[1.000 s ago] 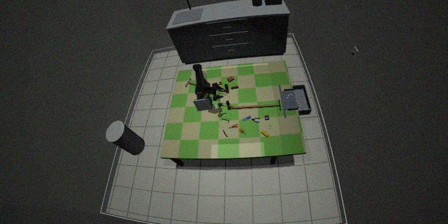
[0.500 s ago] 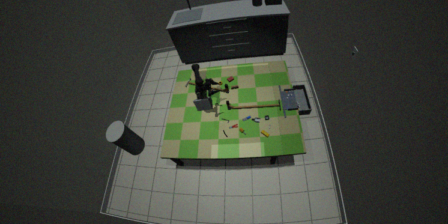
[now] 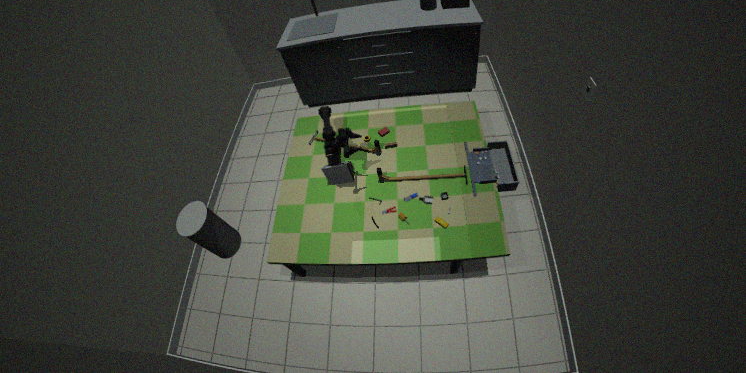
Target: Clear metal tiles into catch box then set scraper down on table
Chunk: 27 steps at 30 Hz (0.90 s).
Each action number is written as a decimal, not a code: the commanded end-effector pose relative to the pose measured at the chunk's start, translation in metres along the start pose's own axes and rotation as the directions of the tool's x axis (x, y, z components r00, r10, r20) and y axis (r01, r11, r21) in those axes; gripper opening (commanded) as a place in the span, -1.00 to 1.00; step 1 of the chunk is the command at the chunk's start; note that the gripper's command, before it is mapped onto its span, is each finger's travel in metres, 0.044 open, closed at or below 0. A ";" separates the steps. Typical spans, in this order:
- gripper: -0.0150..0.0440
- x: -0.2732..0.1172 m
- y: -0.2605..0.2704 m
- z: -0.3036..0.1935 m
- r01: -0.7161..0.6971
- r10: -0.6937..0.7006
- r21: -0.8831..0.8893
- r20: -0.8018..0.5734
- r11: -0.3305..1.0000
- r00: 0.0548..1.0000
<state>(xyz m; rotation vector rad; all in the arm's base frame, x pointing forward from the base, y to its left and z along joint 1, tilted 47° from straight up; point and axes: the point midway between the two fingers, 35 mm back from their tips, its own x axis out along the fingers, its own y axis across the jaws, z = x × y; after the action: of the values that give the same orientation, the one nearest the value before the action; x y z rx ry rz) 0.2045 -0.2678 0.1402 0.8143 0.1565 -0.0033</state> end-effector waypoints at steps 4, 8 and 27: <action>1.00 0.000 0.002 0.001 -0.005 0.005 -0.002 0.001 1.000 1.000; 1.00 0.000 0.002 0.001 -0.005 0.005 -0.002 0.001 1.000 1.000; 1.00 0.020 -0.005 -0.020 0.000 0.001 0.021 -0.060 1.000 0.998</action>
<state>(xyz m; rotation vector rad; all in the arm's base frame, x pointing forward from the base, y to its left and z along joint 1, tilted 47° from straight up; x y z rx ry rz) 0.2143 -0.2618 0.1347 0.8118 0.1815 0.0139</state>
